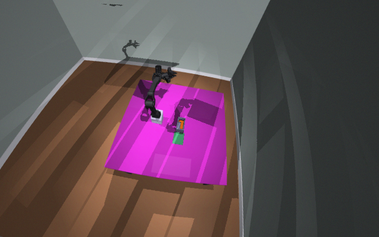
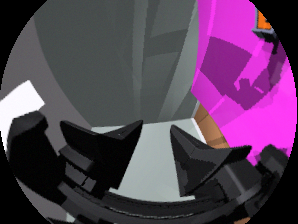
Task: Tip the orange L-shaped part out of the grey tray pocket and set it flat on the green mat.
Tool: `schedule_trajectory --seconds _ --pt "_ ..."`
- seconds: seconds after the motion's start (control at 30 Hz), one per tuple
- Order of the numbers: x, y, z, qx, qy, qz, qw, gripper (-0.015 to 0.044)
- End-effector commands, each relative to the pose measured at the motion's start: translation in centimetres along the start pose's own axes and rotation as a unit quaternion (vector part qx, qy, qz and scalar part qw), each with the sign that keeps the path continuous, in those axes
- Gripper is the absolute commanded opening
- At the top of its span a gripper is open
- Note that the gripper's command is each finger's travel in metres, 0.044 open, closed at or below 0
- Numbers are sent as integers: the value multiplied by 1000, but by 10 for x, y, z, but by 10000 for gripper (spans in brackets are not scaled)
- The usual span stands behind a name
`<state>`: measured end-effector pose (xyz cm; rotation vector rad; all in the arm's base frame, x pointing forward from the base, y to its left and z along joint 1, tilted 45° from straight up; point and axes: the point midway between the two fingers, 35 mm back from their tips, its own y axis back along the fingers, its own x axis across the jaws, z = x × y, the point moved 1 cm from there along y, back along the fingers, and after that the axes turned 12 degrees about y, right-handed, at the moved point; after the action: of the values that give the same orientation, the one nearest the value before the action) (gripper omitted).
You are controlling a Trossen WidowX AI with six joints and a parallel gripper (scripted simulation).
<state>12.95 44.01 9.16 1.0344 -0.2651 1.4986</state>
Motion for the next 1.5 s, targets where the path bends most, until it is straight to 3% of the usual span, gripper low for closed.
schedule_trajectory --seconds 0.0,0.2,0.37,0.6,0.77,1.13,1.33,1.47 --pt "-34 -49 40 -23 117 -87 989 180" --pt "-98 -104 108 -14 266 -232 936 180" --pt "-161 -125 168 51 378 -362 851 180" --pt "-256 -113 247 229 463 -508 689 180" --pt "-308 -81 286 377 463 -550 584 180" --pt "-316 -77 290 396 460 -552 572 180" --pt "-379 -83 294 395 461 -552 572 180" --pt "-387 -82 295 395 461 -553 571 180"
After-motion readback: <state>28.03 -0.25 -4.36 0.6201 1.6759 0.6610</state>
